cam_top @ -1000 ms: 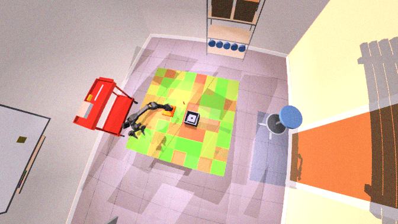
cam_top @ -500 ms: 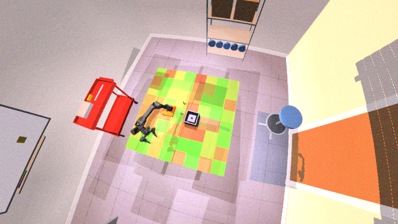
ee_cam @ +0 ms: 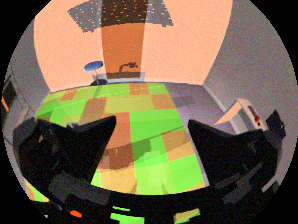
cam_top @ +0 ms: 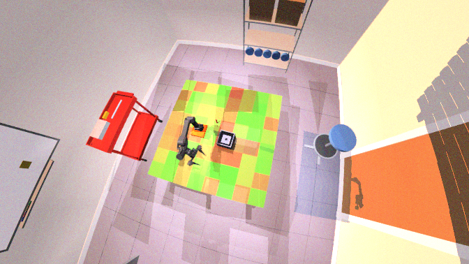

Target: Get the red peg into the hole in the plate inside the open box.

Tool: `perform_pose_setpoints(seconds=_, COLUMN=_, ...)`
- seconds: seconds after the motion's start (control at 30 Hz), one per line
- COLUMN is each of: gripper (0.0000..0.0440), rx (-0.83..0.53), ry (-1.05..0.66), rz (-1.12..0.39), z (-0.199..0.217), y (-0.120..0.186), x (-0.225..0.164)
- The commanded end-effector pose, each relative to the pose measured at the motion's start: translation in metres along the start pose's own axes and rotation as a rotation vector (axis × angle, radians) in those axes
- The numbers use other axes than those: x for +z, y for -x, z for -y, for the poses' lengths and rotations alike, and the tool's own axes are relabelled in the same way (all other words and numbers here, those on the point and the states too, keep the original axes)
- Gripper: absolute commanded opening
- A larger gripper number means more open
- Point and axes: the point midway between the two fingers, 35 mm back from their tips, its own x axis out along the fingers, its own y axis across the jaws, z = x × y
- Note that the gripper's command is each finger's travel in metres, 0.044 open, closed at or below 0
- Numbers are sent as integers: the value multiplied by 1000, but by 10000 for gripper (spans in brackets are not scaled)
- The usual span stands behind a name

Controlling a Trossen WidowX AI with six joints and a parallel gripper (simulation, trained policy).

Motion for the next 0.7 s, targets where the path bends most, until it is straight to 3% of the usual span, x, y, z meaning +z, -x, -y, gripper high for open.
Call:
perform_pose_setpoints(seconds=0.0, gripper=440, rx=62, ry=-109, rz=-66, z=-41, y=-22, x=7)
perform_pose_setpoints(seconds=0.33, gripper=440, rx=170, ry=-354, rz=-258, z=-144, y=-51, x=11)
perform_pose_setpoints(seconds=0.67, gripper=440, rx=195, ry=-573, rz=-500, z=-241, y=-48, x=-9)
